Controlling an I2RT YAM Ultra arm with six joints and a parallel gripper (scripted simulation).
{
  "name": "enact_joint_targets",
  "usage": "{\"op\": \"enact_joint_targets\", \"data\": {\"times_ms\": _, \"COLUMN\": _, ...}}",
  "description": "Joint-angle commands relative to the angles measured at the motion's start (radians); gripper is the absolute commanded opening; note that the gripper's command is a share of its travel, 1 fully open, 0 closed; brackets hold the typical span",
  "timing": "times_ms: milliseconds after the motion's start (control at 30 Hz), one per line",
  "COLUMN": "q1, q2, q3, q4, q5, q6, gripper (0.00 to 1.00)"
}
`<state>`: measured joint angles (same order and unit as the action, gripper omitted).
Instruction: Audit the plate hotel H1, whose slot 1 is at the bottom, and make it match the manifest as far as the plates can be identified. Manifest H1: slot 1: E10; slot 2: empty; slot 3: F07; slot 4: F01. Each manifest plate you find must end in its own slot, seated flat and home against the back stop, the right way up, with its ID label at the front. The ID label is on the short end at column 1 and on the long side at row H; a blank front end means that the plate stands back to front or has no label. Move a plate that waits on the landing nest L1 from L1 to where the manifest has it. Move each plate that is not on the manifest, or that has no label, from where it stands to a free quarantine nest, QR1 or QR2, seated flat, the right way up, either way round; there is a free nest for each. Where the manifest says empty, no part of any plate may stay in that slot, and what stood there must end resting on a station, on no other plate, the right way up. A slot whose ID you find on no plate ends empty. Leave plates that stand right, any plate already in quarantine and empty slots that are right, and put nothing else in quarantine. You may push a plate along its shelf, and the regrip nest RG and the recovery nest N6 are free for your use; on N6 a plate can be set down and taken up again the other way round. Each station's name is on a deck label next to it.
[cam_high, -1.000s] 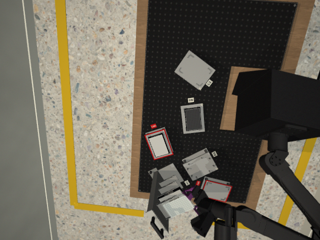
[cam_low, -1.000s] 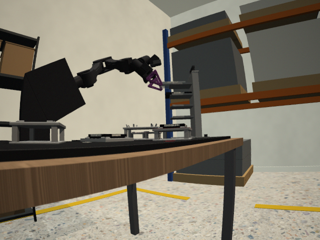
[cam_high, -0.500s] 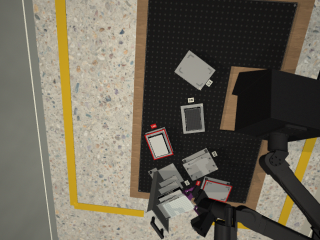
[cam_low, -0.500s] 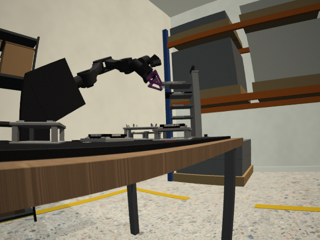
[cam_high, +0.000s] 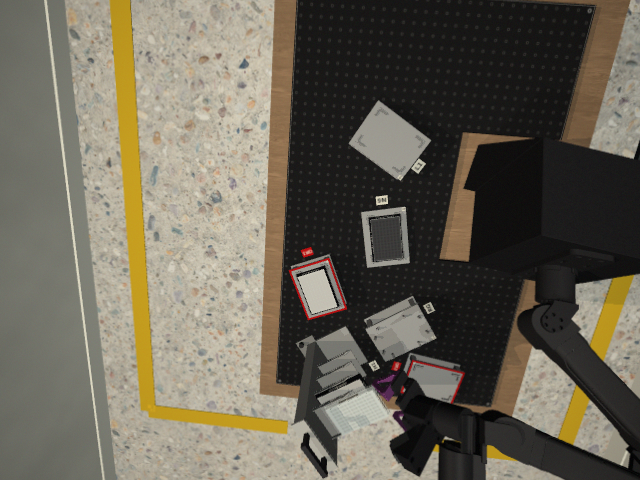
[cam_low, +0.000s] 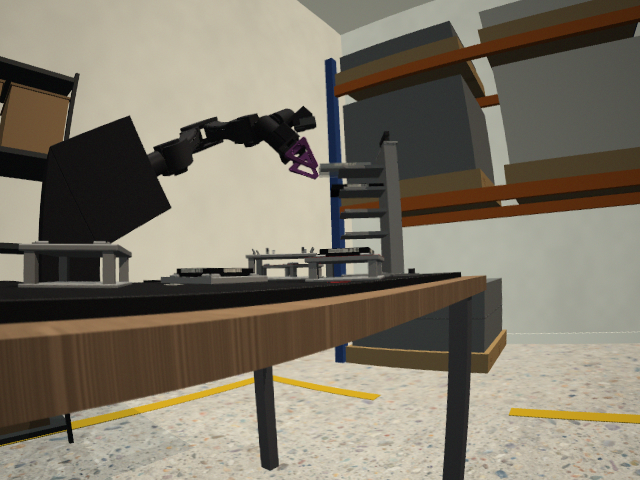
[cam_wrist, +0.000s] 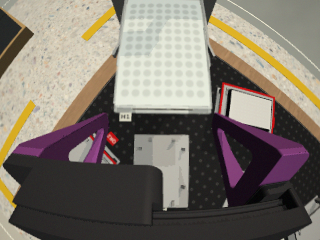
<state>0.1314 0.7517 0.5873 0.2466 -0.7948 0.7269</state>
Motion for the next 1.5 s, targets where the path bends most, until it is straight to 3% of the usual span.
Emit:
{"op": "enact_joint_targets", "data": {"times_ms": 0, "q1": -0.017, "q2": -0.026, "q3": -0.012, "q4": -0.011, "q5": -0.005, "q6": 0.001, "gripper": 1.0}}
{"op": "enact_joint_targets", "data": {"times_ms": 1467, "q1": -0.149, "q2": -0.338, "q3": -0.198, "q4": -0.126, "q5": -0.137, "q6": 0.018, "gripper": 1.0}}
